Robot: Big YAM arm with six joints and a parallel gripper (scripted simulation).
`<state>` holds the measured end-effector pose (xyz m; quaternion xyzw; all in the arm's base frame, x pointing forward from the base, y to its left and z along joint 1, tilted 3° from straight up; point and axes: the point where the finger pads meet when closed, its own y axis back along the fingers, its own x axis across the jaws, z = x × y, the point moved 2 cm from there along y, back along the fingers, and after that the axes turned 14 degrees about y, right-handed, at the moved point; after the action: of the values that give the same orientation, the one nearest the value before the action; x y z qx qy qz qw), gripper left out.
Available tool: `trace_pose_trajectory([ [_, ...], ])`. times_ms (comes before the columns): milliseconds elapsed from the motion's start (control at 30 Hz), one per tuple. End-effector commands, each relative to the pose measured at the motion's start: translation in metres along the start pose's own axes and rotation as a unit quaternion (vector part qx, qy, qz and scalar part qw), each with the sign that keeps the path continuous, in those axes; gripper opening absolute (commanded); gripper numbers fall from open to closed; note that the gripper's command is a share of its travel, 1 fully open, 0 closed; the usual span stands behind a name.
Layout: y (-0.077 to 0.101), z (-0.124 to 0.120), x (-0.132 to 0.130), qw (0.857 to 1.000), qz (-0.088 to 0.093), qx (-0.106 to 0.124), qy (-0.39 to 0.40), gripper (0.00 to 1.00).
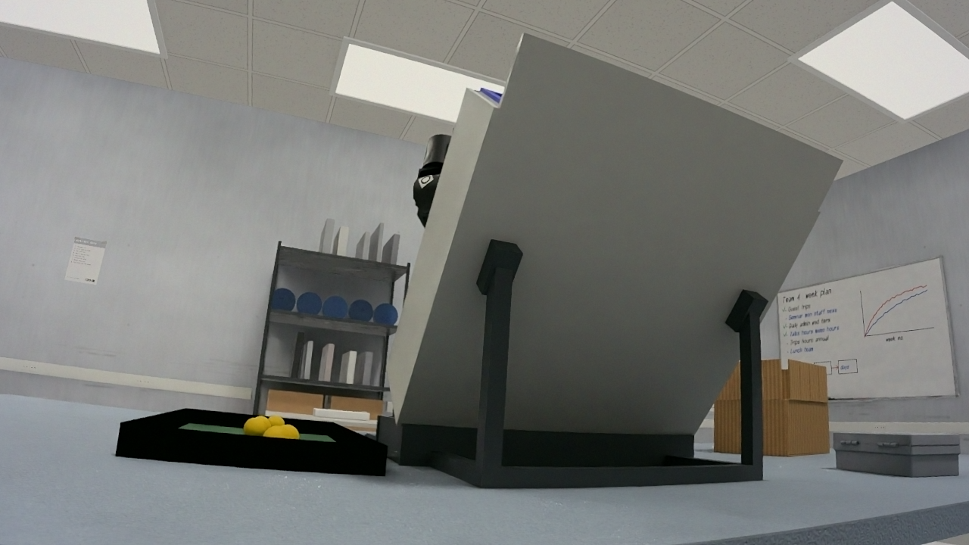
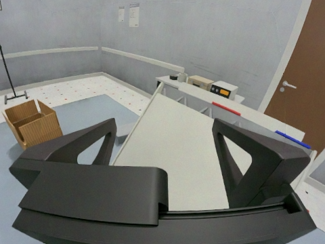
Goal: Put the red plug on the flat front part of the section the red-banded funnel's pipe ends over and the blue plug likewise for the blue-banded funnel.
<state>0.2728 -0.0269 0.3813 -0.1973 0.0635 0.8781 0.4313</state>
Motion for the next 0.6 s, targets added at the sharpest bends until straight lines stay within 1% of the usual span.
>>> trace_pose_trajectory([
  [0,0.000,-0.009,0.003,1.000,-0.001,-0.004,0.009,1.00],
  [367,0.002,-0.049,0.023,1.000,0.000,-0.002,0.006,1.00],
  [433,0.002,-0.049,0.023,1.000,0.000,-0.002,0.006,1.00],
  [567,0.002,-0.058,0.027,1.000,-0.001,-0.001,0.005,1.00],
])
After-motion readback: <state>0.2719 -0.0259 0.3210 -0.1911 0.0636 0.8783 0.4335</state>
